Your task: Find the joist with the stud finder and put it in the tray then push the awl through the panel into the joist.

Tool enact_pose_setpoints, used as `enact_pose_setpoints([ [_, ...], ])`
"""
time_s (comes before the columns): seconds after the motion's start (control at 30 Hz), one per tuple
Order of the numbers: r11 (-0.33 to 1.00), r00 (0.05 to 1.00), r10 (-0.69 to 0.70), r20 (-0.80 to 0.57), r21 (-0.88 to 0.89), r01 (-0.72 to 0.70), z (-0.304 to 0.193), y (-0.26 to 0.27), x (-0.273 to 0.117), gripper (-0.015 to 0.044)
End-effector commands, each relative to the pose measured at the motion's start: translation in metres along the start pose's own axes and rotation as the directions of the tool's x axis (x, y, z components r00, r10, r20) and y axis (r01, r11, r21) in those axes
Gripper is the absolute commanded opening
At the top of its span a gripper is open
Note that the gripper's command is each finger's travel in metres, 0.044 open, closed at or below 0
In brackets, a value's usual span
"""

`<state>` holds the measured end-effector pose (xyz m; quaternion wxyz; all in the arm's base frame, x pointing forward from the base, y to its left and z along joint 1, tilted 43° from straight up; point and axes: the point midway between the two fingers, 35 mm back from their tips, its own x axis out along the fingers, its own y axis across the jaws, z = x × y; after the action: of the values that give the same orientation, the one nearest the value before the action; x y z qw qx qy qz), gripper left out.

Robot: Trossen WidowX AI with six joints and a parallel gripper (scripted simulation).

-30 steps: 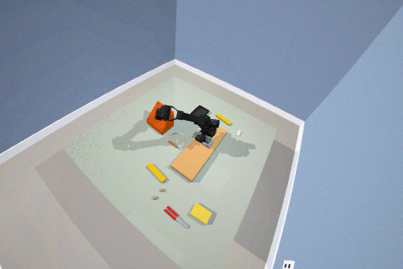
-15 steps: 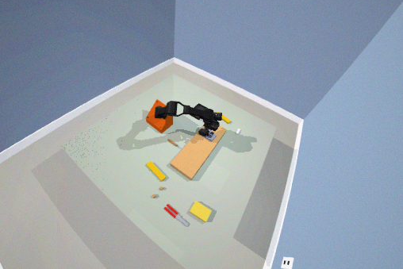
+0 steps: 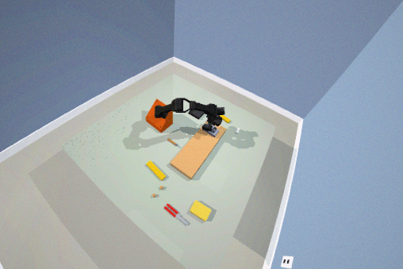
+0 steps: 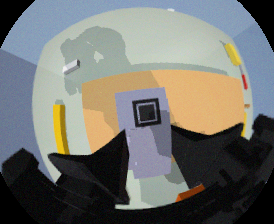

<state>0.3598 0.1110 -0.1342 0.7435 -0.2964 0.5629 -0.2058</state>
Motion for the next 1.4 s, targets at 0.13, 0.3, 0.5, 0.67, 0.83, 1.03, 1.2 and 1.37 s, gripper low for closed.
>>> enact_pose_setpoints([
  [0.13, 1.0, 1.0, 0.008, 0.0, 0.0, -0.008, 0.0, 0.028, -0.001, 0.0],
  [0.3, 1.0, 1.0, 0.009, 0.0, 0.0, -0.009, 0.0, 0.045, -0.001, 0.0],
  [0.5, 1.0, 1.0, 0.004, 0.002, -0.001, -0.004, 0.0, 0.042, -0.001, 0.0],
  [0.67, 1.0, 1.0, 0.004, 0.002, -0.001, -0.004, 0.0, 0.042, -0.001, 0.0],
  [0.83, 1.0, 1.0, 0.008, 0.0, 0.0, -0.008, 0.0, 0.035, -0.001, 0.0],
  [1.03, 1.0, 1.0, 0.007, -0.001, -0.001, -0.007, 0.0, 0.015, -0.001, 0.0],
  [1.2, 1.0, 1.0, 0.006, -0.001, -0.001, -0.006, -0.001, -0.002, 0.0, 0.0],
  [1.37, 1.0, 1.0, 0.005, -0.001, -0.002, -0.005, -0.001, -0.019, 0.0, 0.0],
])
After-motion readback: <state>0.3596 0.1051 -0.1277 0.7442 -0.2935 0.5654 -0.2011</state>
